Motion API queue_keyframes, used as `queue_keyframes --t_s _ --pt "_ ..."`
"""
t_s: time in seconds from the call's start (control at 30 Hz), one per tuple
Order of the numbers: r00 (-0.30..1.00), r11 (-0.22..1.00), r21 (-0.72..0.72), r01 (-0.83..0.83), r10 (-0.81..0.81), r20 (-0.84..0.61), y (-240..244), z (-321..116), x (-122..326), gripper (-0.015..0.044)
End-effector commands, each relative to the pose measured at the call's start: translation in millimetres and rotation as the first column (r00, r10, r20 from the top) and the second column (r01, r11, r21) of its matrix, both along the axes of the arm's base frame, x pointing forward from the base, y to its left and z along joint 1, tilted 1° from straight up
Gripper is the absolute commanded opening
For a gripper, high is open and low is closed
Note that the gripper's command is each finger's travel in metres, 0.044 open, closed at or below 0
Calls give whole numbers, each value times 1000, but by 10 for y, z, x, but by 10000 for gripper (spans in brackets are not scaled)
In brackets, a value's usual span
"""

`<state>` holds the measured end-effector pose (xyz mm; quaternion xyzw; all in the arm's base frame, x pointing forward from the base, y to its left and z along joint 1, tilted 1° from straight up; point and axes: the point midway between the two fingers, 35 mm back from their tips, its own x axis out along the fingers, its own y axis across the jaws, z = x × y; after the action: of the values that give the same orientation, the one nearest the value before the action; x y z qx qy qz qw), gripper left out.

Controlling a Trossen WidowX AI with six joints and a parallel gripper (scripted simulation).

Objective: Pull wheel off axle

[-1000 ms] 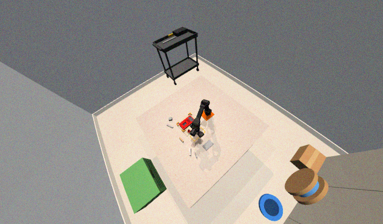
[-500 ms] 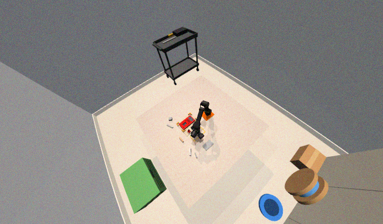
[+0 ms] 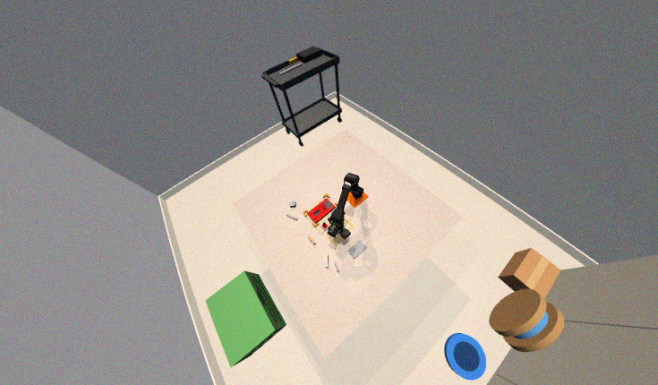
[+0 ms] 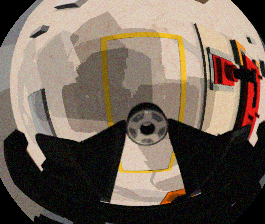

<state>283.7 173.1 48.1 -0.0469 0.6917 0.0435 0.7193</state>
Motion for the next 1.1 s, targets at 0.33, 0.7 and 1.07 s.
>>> queue_keyframes --t_s 0.33,0.7,1.07 --pt "1000 1000 -3 -1 1 -7 4 601 -18 300" --pt "1000 1000 -5 -2 2 -9 -282 890 -502 440" --pt "1000 1000 -6 -1 1 -12 -450 1035 -783 440"
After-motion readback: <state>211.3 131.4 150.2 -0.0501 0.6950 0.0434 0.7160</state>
